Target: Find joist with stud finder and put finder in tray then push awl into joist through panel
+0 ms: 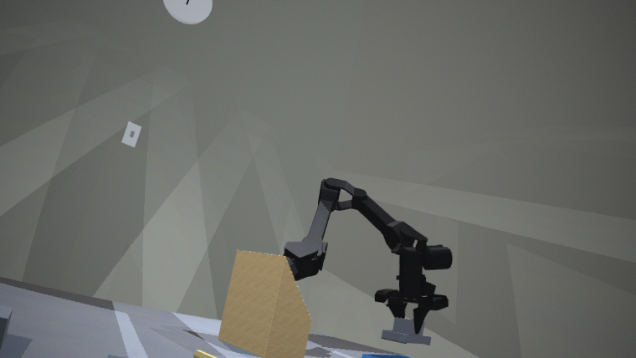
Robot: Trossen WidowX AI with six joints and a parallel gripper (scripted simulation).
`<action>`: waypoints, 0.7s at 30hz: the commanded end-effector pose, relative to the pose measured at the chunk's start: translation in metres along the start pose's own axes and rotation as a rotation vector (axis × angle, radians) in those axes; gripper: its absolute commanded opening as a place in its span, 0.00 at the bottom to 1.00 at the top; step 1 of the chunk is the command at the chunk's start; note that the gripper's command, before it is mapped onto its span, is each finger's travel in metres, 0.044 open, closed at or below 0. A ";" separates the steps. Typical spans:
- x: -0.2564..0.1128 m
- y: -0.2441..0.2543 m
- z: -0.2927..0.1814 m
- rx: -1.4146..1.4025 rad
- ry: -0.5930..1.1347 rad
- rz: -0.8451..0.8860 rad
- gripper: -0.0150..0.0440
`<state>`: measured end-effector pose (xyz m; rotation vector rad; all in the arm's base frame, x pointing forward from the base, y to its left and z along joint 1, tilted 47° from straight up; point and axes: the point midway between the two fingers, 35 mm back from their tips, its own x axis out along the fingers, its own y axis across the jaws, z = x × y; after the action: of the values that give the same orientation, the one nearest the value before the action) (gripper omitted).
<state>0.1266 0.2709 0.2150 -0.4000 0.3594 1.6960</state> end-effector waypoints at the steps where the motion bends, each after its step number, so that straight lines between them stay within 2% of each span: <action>1: 0.008 -0.001 -0.005 0.008 0.005 -0.002 0.25; 21: 0.039 0.003 -0.013 0.010 -0.002 -0.003 0.25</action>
<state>0.1203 0.2956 0.1922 -0.3938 0.3567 1.6962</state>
